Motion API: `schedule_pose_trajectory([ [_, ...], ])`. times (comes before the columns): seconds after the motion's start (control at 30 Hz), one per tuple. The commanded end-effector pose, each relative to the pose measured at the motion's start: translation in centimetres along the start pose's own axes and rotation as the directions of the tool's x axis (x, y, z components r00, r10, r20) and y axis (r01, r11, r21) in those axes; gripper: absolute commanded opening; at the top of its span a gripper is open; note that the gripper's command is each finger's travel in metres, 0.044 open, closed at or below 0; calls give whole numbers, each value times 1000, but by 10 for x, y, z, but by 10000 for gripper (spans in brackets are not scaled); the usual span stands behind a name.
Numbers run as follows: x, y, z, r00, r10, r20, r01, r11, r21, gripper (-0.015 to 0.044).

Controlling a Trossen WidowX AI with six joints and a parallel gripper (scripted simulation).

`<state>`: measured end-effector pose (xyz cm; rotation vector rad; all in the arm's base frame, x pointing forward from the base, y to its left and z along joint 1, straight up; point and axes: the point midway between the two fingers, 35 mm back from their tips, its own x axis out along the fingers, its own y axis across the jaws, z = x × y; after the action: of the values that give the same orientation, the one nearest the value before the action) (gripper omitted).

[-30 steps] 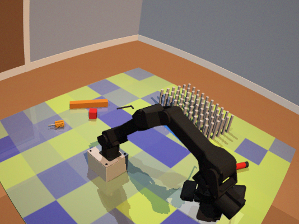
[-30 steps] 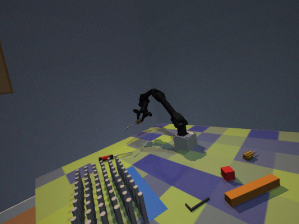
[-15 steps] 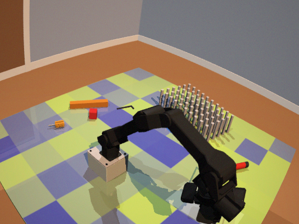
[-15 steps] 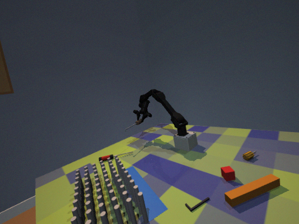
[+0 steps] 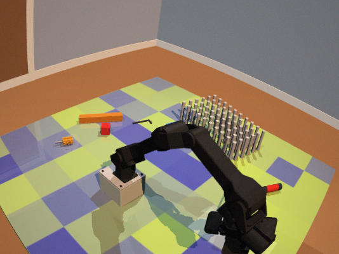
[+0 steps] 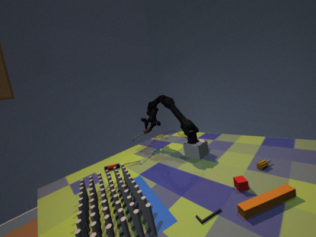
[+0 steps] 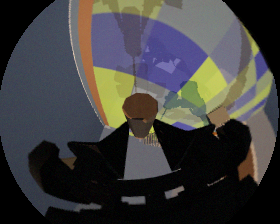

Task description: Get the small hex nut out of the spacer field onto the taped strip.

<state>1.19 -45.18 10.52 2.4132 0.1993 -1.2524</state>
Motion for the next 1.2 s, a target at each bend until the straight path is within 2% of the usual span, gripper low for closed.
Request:
schedule_pose_trajectory([
  [0.0, 3, 1, 1, 1000, 8, -6, -8, 1000, 2, 0],
  [1.17, 34, -7, 24, 1000, 8, -6, -8, 1000, 2, 0],
])
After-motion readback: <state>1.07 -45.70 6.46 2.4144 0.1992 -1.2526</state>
